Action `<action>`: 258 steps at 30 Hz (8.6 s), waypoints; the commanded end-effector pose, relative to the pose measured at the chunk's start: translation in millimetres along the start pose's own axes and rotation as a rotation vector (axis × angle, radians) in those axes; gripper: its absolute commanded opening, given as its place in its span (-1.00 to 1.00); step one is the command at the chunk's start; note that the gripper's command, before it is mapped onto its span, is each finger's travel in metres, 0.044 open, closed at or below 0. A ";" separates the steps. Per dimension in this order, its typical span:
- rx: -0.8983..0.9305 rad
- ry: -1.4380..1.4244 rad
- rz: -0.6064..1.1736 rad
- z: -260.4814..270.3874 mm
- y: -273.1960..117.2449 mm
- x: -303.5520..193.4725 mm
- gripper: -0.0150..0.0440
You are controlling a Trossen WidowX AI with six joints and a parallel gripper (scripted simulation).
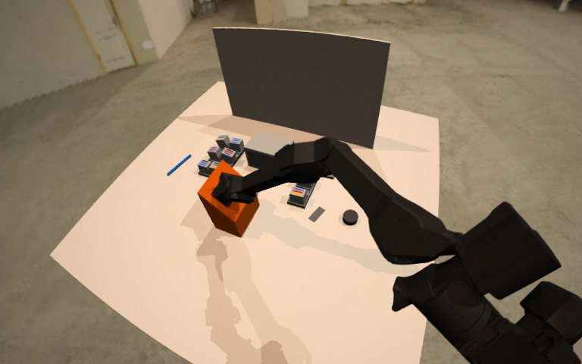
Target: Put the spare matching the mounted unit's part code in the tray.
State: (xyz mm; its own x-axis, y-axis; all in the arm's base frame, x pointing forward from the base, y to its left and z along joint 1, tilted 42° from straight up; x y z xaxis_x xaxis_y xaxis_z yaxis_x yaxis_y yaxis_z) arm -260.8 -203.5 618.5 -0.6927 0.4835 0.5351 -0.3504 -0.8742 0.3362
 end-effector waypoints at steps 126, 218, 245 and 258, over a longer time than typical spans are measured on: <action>0.805 -2.066 1.333 -6.7 -629.2 -605.2 1.00; 2.465 -3.056 0.461 -223.1 -710.3 -577.1 0.53; 2.460 -3.061 0.459 -242.3 -697.7 -596.9 0.53; 2.460 -3.055 0.473 -241.8 -698.7 -596.5 -0.06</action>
State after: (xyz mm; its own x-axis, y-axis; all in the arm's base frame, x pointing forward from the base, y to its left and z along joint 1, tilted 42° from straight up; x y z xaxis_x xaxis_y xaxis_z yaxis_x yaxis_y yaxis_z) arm 244.8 107.8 -123.1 0.0660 0.7504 -0.6576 0.0087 -0.6595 -0.7517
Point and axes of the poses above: the point midway between the two fingers, 35 mm back from their tips, its own y axis out along the fingers, its own z axis across the jaws, x = y × z, the point moved 7 cm from there along -y, back along the fingers, and after that the axes turned 6 degrees about y, right-handed, at the moved point
